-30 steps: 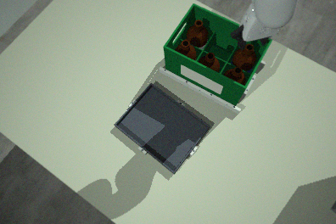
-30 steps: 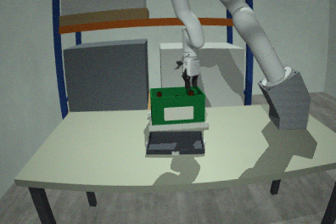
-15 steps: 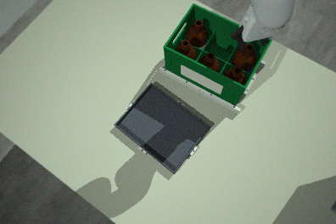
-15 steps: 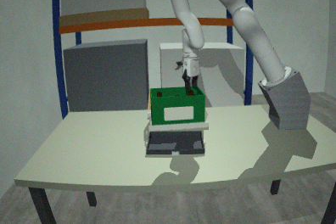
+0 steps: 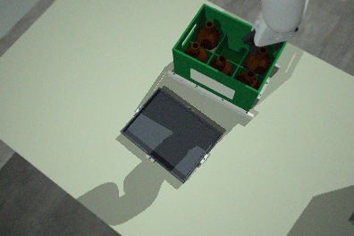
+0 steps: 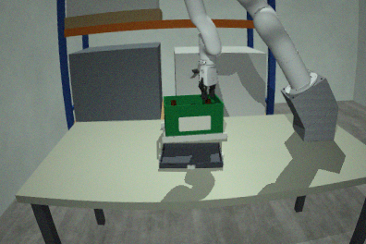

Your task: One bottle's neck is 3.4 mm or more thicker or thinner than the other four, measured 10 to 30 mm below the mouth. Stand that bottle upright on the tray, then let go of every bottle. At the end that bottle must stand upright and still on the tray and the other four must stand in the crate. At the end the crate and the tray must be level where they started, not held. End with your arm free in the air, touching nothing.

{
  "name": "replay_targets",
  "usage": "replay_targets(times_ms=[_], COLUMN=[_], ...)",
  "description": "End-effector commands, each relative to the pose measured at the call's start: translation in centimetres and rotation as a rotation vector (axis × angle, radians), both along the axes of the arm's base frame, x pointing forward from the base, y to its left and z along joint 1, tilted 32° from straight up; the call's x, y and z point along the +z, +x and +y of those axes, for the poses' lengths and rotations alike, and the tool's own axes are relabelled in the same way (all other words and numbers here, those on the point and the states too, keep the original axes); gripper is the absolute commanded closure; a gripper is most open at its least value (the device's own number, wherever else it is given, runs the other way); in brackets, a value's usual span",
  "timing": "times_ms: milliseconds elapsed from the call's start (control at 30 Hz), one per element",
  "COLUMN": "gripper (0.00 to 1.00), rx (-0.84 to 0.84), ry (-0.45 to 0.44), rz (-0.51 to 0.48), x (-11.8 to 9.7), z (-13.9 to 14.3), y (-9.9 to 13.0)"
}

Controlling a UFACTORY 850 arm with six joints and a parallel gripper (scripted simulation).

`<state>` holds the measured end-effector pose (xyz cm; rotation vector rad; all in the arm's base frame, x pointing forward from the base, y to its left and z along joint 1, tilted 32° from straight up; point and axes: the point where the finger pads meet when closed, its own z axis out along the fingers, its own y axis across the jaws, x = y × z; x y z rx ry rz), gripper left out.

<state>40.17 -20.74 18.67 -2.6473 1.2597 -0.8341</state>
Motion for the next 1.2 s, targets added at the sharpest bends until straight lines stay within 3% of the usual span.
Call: replay_targets(times_ms=[0, 1167], gripper=[0.35, 0.35], rx=[0.000, 0.000], ry=[-0.001, -0.001], rz=[-0.001, -0.001], x=[-0.3, -2.3], z=[-0.1, -0.4], y=[0.2, 1.4])
